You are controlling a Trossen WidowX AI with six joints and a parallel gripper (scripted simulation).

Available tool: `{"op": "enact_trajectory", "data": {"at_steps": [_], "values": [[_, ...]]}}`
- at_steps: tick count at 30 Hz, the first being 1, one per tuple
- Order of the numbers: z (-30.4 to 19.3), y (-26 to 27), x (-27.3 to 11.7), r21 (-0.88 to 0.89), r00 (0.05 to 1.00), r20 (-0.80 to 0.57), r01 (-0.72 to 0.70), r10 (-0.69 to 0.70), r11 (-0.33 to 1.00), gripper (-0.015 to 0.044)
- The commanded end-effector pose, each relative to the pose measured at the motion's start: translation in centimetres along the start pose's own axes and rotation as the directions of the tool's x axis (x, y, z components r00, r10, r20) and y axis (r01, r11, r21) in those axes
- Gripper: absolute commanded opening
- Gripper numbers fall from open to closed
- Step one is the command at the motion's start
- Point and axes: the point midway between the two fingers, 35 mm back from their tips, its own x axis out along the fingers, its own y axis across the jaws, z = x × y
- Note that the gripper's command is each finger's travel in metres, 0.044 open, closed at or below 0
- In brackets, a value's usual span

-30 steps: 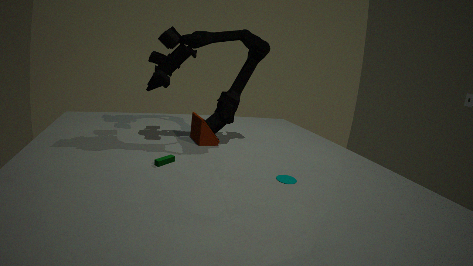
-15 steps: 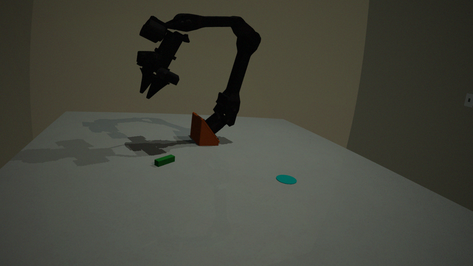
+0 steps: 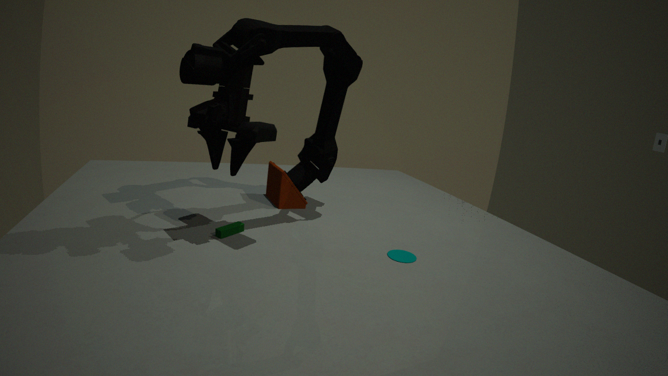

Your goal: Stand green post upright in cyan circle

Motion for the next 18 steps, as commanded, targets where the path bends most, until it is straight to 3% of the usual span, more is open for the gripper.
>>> {"op": "enact_trajectory", "data": {"at_steps": [1,12,16,18], "values": [[0.3,0.4,0.1,0.008,1.000,-0.007,-0.021,0.021,1.000,0.0233],[0.2,0.8,11.1,0.006,1.000,-0.008,-0.024,0.024,1.000,0.0233],[0.1,0.8,11.8,0.006,1.000,-0.009,-0.024,0.024,1.000,0.0233],[0.1,0.8,11.8,0.006,1.000,-0.009,-0.024,0.024,1.000,0.0180]]}}
